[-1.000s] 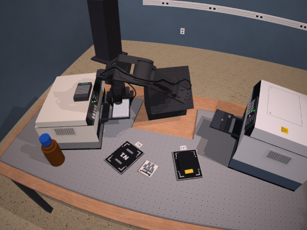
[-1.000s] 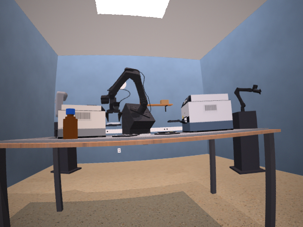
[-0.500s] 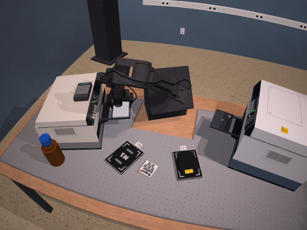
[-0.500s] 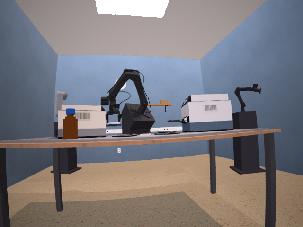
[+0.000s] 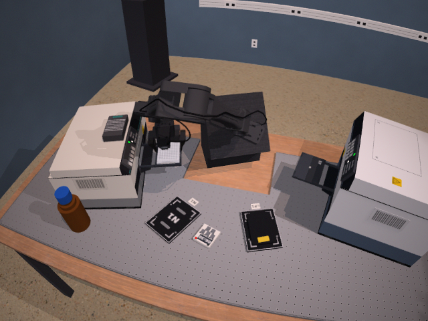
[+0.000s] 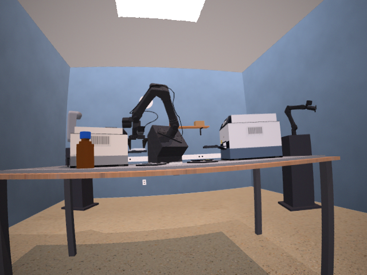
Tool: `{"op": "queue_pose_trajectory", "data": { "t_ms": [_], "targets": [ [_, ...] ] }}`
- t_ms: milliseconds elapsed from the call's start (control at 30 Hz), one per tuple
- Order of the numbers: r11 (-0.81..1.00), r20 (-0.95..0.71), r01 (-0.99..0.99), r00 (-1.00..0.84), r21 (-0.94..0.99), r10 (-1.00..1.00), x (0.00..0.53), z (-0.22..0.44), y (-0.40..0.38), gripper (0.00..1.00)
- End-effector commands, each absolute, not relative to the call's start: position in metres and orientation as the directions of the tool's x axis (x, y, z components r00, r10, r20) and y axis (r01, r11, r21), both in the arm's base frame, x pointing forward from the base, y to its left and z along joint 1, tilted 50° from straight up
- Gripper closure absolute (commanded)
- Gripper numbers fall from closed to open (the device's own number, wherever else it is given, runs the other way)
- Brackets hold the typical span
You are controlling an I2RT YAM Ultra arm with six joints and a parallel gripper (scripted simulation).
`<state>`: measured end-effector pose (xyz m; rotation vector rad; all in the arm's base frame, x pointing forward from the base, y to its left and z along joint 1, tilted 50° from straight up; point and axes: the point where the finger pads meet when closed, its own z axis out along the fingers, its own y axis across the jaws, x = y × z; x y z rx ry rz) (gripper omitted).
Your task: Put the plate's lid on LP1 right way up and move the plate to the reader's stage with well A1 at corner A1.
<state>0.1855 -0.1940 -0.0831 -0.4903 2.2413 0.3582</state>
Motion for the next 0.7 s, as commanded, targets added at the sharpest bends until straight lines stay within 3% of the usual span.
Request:
{"op": "queue_pose_trajectory", "data": {
  "t_ms": [0,667],
  "targets": [
    [0.893,-0.768,-0.437,-0.608,0.112,-0.201,0.186,-0.085,-0.190,0.00],
    [0.892,-0.763,-0.442,-0.608,0.094,-0.221,0.189,-0.085,-0.195,0.00]
  ]
}}
